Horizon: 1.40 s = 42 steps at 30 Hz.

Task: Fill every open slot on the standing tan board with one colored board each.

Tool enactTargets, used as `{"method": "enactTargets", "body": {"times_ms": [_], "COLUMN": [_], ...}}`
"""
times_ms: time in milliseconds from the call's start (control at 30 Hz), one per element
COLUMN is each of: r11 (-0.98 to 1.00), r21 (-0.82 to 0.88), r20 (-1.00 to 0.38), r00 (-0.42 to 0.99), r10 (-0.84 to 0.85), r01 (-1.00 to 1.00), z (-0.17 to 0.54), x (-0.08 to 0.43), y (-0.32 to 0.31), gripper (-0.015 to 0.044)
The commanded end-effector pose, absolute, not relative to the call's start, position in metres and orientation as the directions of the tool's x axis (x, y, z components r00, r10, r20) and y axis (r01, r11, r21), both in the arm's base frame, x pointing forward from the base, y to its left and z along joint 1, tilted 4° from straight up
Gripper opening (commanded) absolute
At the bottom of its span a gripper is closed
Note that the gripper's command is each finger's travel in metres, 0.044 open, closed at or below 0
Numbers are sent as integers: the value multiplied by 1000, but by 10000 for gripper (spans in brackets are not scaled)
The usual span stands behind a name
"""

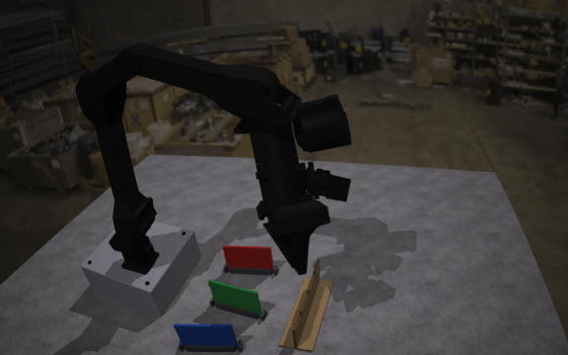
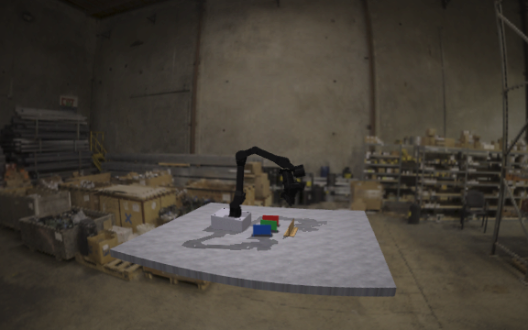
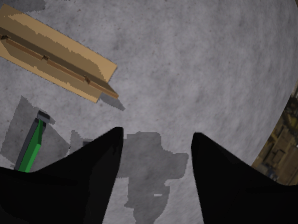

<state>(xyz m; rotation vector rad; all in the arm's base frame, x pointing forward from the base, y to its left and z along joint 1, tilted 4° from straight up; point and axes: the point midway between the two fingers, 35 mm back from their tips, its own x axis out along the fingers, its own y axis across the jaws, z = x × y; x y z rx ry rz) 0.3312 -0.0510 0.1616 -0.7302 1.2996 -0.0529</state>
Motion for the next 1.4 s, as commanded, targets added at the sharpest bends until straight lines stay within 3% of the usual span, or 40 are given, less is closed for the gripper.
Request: {"method": "enactTargets", "body": {"times_ms": [0,300,600,833,1367], "r11": [876,968,969,969,969], "r21": [-336,-68,-61,-61,-61], "r20": [-941,-995,-995,-995,-995], "r00": [167,89,89,88,88], "r10": [-295,-47,-41,-41,-41], "r01": [-345,-242,-239,-239,-239], "z": [152,147,145,81,60], "x": [283,217,216,213,213], "y": [-90,-114,-114,-116,-113], "gripper": [185,185,185,185,185]}}
